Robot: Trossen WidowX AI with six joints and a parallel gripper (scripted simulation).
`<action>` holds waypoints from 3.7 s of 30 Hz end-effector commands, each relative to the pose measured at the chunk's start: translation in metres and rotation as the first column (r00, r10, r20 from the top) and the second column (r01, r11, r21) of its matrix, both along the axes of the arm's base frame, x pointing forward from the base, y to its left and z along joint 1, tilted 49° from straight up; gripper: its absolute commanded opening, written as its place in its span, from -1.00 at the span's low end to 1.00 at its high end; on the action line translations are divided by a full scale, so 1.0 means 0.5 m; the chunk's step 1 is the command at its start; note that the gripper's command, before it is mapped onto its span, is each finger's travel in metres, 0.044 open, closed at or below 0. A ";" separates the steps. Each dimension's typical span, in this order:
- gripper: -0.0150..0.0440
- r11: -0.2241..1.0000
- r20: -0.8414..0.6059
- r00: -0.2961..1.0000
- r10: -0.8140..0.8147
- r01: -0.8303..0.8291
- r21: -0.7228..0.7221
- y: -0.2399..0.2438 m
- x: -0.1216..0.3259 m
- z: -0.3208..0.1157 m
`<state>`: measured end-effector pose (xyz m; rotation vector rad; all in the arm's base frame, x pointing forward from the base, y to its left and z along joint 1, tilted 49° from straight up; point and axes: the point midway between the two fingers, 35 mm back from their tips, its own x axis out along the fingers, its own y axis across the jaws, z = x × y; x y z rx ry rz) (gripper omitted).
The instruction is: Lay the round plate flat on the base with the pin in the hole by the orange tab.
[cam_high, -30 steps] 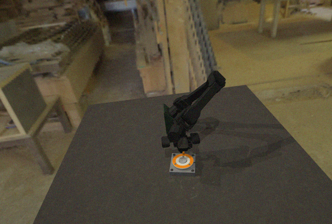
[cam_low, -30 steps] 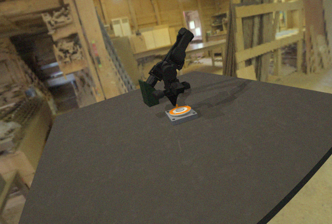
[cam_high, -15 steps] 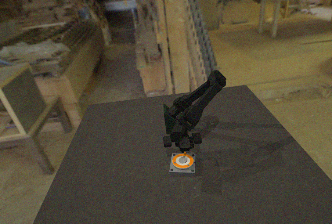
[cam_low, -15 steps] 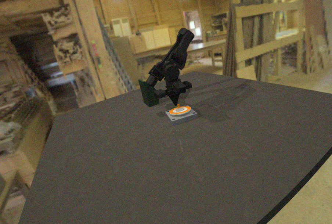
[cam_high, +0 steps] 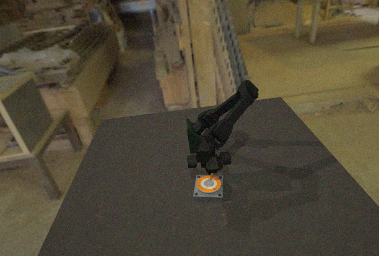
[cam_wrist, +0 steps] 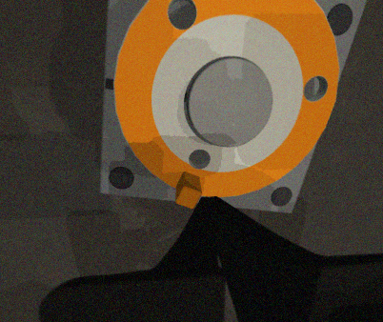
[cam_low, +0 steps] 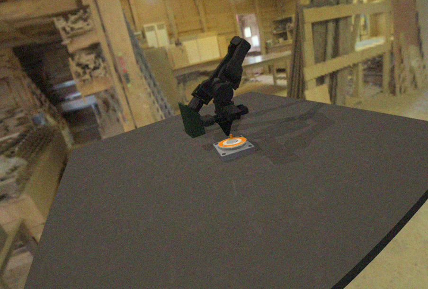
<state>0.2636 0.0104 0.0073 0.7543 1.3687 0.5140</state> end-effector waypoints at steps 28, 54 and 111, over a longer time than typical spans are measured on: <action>-0.49 0.999 0.005 1.000 0.015 -0.015 0.028 0.026 0.016 0.023; -0.49 0.999 0.005 1.000 0.015 -0.015 0.028 0.031 0.024 0.029; -0.49 0.999 0.006 1.000 0.015 -0.015 0.028 0.038 0.079 0.062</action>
